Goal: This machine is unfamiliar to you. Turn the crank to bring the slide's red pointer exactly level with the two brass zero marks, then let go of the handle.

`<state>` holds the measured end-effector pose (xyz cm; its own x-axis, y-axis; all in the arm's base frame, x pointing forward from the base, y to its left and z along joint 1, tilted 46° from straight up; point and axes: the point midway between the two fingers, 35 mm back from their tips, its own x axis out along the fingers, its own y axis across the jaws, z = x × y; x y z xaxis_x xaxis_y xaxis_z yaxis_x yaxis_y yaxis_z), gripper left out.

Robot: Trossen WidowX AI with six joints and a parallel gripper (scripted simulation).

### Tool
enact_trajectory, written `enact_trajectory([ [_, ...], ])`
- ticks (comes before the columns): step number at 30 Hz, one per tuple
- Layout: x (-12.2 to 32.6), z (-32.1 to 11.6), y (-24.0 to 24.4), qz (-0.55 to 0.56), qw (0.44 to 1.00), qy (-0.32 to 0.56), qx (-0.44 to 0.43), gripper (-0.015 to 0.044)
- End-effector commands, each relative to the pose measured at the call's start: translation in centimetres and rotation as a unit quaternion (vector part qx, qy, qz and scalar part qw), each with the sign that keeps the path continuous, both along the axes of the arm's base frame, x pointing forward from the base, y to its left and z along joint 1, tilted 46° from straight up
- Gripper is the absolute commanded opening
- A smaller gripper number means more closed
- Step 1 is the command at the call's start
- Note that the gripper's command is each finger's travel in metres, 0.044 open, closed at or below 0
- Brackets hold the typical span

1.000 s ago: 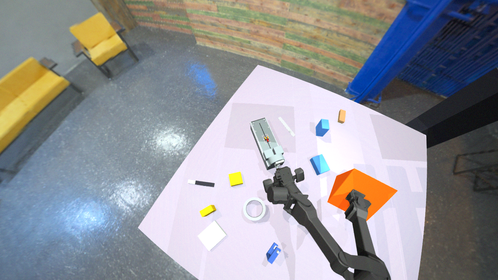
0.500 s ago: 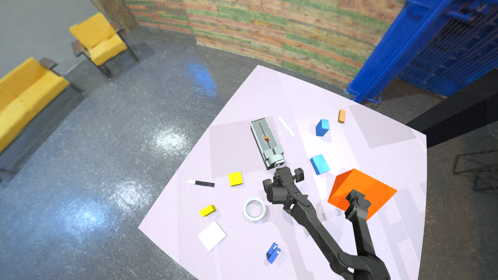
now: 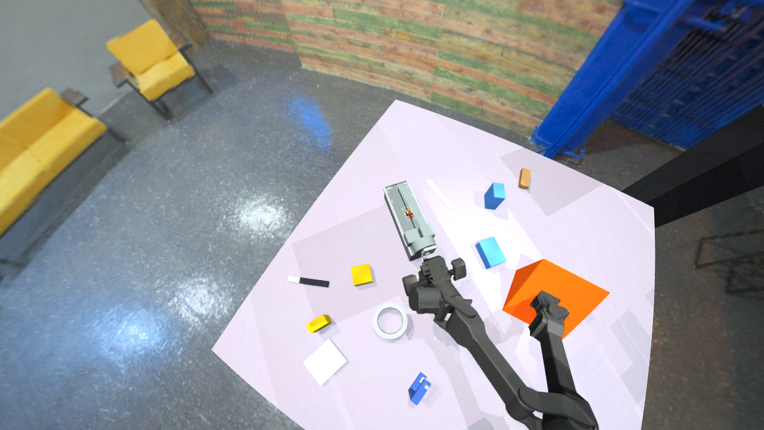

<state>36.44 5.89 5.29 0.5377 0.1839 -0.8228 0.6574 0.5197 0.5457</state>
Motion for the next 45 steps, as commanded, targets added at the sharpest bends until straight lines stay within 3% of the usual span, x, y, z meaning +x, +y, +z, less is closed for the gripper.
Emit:
enact_trajectory([
  [1,0.58,0.64,0.35,0.003,1.000,-0.011,0.004,0.0000],
  [45,0.74,1.01,0.40,0.003,1.000,-0.011,0.004,0.0000],
])
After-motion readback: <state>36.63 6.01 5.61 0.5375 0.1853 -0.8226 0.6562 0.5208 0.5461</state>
